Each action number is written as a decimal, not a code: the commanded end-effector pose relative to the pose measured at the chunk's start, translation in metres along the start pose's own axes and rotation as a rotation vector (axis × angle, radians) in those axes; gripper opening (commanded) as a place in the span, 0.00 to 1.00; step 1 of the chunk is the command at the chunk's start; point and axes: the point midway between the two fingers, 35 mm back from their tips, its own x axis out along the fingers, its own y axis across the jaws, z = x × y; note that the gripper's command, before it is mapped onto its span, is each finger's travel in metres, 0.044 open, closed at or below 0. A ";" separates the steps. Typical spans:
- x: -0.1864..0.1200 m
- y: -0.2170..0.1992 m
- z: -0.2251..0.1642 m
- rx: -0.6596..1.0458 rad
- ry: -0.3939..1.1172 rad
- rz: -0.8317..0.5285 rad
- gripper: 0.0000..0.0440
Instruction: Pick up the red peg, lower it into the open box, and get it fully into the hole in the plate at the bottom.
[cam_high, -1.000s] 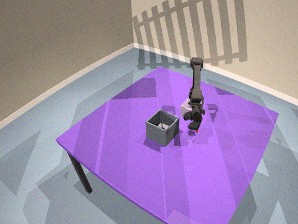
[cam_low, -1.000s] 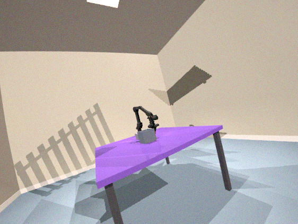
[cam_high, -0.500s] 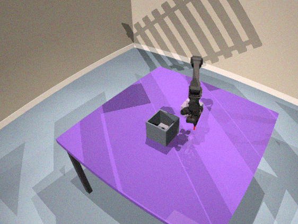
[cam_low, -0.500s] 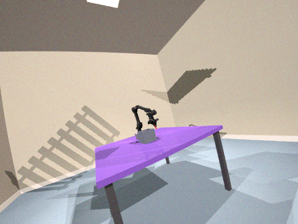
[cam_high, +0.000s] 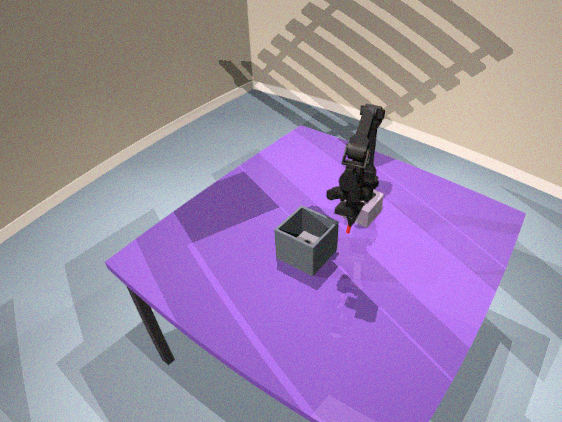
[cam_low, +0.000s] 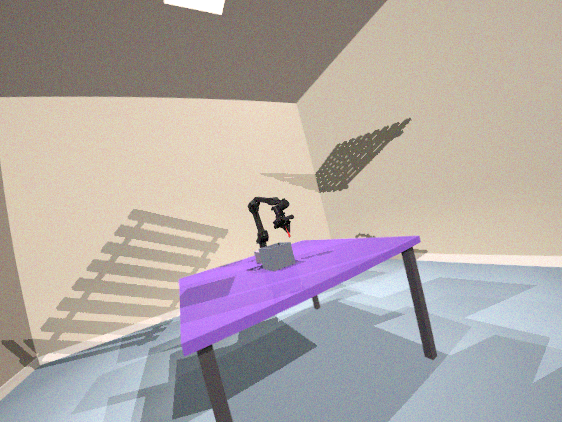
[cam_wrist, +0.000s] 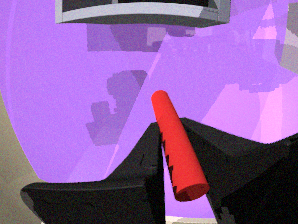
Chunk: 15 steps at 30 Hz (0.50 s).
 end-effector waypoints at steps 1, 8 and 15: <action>-0.004 0.002 0.012 0.003 -0.028 -0.002 0.00; -0.009 0.004 0.039 0.027 -0.079 -0.025 0.00; -0.009 0.004 0.063 0.049 -0.110 -0.060 0.00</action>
